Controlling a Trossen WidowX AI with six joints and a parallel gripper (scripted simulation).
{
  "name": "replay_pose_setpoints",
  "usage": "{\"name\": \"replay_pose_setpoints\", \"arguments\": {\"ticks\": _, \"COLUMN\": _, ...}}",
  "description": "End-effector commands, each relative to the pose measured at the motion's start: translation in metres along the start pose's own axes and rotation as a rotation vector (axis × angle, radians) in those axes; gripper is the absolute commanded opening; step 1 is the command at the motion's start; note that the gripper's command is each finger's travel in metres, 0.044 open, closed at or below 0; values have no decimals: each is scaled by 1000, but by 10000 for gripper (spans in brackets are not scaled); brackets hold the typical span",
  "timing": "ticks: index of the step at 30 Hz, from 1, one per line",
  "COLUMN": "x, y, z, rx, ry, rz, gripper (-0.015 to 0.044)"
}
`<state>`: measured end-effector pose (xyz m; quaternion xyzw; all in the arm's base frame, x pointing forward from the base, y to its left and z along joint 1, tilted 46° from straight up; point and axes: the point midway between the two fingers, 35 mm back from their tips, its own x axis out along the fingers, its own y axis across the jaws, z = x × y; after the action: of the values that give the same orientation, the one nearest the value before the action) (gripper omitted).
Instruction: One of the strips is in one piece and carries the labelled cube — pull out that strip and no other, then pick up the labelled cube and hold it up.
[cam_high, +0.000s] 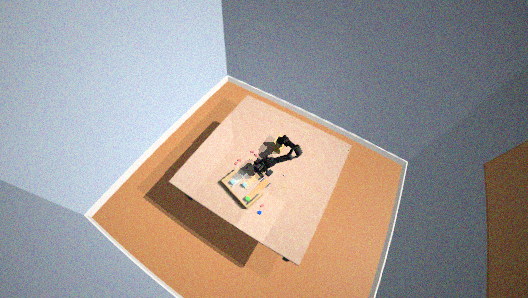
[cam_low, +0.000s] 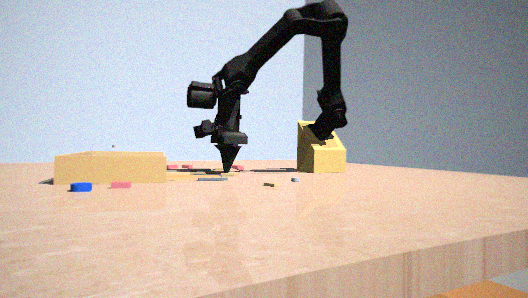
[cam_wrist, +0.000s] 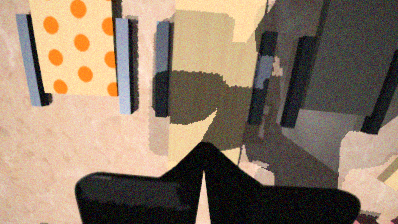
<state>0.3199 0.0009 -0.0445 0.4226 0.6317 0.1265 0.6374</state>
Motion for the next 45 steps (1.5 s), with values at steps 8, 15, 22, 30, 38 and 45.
{"name": "replay_pose_setpoints", "arguments": {"ticks": 8, "x": 4, "y": 0, "z": -23, "rx": 10, "ry": 22, "rz": 1, "gripper": 0}}
{"name": "replay_pose_setpoints", "arguments": {"ticks": 15, "x": 4, "y": 0, "z": -33, "rx": 10, "ry": 22, "rz": 1, "gripper": 0}}
{"name": "replay_pose_setpoints", "arguments": {"ticks": 22, "x": 4, "y": 0, "z": -44, "rx": 11, "ry": 23, "rz": 1, "gripper": 0}}
{"name": "replay_pose_setpoints", "arguments": {"ticks": 30, "x": 4, "y": 0, "z": -57, "rx": 11, "ry": 23, "rz": 1, "gripper": 0}}
{"name": "replay_pose_setpoints", "arguments": {"ticks": 38, "x": 3, "y": 0, "z": -68, "rx": 12, "ry": 23, "rz": 1, "gripper": 0}}
{"name": "replay_pose_setpoints", "arguments": {"ticks": 45, "x": 3, "y": 0, "z": -79, "rx": 12, "ry": 24, "rz": 1, "gripper": 0}}
